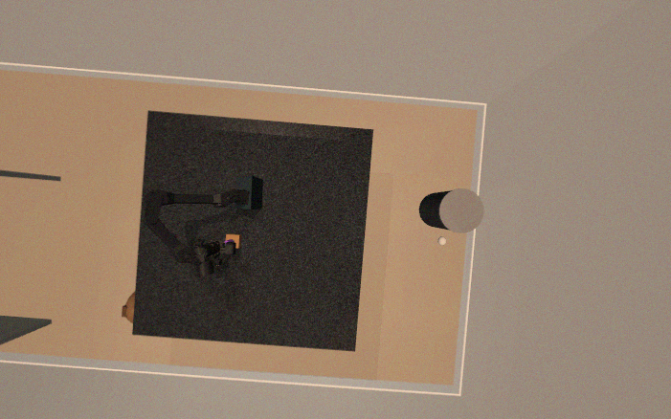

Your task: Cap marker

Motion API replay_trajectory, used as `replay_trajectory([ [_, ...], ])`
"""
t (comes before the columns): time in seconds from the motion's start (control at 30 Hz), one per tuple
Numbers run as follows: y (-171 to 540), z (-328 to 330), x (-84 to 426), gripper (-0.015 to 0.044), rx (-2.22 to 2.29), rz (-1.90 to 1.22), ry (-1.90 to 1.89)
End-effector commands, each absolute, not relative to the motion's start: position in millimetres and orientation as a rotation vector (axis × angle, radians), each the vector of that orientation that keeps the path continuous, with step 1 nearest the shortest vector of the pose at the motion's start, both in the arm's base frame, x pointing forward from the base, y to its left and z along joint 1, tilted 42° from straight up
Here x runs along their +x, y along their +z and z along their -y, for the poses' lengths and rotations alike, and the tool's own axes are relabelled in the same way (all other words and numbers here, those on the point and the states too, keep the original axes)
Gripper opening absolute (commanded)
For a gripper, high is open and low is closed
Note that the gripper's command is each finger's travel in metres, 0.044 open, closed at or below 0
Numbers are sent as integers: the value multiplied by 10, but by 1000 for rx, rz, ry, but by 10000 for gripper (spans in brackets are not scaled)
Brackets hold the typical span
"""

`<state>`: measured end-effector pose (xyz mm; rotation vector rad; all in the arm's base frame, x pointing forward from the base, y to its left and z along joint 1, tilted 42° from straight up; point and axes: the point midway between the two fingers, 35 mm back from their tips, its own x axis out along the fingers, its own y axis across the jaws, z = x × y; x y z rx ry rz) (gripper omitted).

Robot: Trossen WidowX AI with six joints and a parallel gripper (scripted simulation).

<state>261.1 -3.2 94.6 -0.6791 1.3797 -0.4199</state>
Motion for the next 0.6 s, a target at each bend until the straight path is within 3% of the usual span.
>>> replay_trajectory([
  [0.0,894,86,2611,0,-681,-1385,-423],
  [0.57,723,235,2646,0,-682,-1385,-423],
])
